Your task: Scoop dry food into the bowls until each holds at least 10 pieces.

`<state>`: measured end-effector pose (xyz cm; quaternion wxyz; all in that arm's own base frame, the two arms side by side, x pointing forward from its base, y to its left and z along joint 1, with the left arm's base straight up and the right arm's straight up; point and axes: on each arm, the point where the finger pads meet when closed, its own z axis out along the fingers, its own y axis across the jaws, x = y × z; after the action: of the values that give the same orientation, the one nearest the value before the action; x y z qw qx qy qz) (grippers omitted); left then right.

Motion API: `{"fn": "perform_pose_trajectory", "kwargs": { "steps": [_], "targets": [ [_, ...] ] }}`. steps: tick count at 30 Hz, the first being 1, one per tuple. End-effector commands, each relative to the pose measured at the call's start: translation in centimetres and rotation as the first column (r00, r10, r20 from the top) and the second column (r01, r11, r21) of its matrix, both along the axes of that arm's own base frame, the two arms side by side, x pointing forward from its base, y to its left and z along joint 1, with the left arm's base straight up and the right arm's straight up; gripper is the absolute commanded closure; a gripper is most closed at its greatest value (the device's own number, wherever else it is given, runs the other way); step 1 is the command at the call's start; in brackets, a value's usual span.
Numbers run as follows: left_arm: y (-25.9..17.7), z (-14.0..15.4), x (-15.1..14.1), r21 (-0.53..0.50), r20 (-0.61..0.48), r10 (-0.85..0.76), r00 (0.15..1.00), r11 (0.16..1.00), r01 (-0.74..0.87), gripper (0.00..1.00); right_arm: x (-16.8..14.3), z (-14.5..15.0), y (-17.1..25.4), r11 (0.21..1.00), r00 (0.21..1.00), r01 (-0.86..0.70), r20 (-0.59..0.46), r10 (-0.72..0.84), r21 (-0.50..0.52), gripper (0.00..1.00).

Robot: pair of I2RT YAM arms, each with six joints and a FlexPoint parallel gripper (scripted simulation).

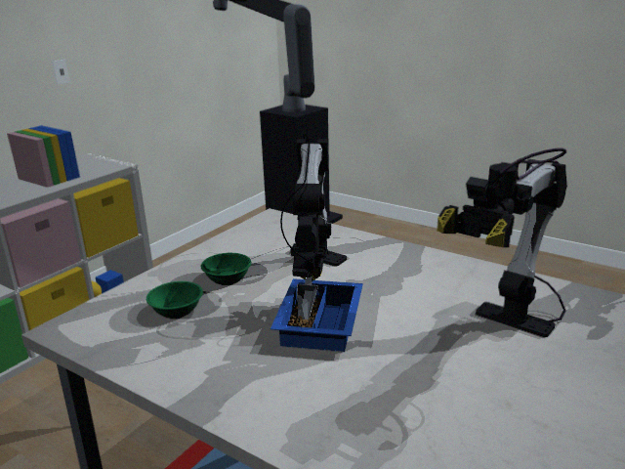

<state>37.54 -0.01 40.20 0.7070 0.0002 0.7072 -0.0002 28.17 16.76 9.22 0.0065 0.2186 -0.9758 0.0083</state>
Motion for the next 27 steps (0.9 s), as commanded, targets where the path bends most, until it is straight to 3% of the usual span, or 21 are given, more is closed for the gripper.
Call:
{"fn": "perform_pose_trajectory", "kwargs": {
  "steps": [1, 14, 15, 27],
  "targets": [
    [0.0, 0.7, -0.2, -0.001, 0.020, 0.000, 1.000, 1.000, 0.000, 0.00, 1.5, 0.2, 0.6, 1.000, 0.999, -0.006, 0.036, 0.005, 0.018, 1.00],
    [0.0, 0.7, -0.2, -0.001, 0.020, 0.000, 1.000, 1.000, 0.000, 0.00, 2.2, 0.6, 1.2, 1.000, 0.998, 0.006, 0.058, -0.008, 0.029, 1.00],
    [0.0, 0.7, -0.2, -0.001, 0.020, 0.000, 1.000, 1.000, 0.000, 0.72, 2.3, 0.7, 1.0, 1.000, 0.998, 0.007, 0.059, -0.009, 0.030, 1.00],
    [0.0, 0.7, -0.2, -0.001, 0.020, 0.000, 1.000, 1.000, 0.000, 0.72, 2.4, 0.8, 1.0, 0.999, 0.998, 0.008, 0.062, -0.010, 0.031, 1.00]
  ]
}}
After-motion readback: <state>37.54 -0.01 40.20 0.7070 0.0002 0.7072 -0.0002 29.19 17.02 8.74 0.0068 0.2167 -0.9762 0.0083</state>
